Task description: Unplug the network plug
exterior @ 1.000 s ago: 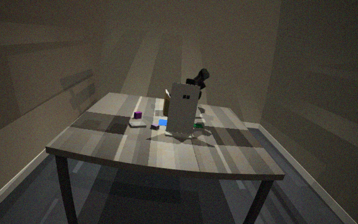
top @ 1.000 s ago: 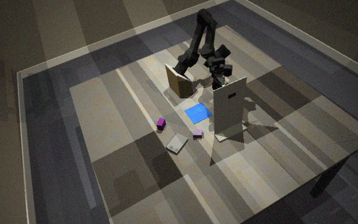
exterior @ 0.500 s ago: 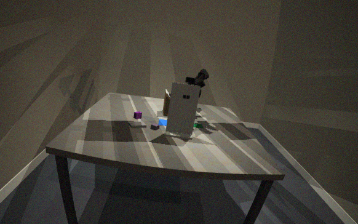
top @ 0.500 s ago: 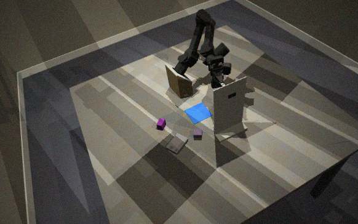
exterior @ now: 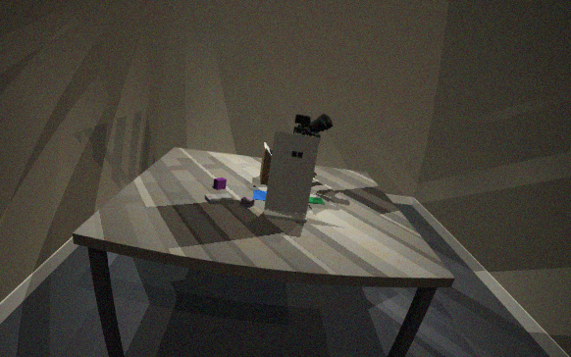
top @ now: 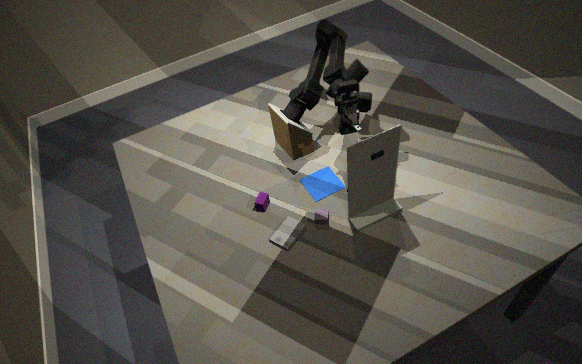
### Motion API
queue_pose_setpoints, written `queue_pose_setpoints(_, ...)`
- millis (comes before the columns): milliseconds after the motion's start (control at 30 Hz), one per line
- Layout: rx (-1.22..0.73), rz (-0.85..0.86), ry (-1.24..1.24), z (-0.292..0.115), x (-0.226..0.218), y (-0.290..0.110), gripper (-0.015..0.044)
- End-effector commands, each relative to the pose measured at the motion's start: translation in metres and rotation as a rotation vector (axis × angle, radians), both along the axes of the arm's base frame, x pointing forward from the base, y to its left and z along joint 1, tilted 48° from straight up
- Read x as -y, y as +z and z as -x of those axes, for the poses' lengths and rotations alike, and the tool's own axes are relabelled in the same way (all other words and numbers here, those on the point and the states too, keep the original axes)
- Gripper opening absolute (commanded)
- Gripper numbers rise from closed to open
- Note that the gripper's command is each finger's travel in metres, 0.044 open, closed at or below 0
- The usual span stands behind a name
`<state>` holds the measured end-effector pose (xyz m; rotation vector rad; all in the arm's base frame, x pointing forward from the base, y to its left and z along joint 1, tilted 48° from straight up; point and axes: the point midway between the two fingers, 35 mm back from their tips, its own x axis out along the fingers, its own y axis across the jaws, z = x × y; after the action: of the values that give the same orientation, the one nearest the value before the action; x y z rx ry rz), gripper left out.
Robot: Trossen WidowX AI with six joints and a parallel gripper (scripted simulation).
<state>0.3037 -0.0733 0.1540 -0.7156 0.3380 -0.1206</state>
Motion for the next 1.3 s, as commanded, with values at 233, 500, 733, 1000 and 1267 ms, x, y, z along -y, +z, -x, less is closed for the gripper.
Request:
queue_pose_setpoints(233,-0.006,0.008,0.011,0.009,0.013,0.008,0.0)
queue_pose_setpoints(500,-0.119,0.026,0.105,0.006,0.007,-0.024,0.0)
queue_pose_setpoints(733,-0.209,0.032,0.193,0.007,0.0,-0.052,0.0)
queue_pose_setpoints(1000,-0.297,0.026,0.298,0.011,-0.008,-0.082,0.0)
queue_pose_setpoints(1267,-0.368,0.008,0.405,0.019,-0.018,-0.11,0.0)
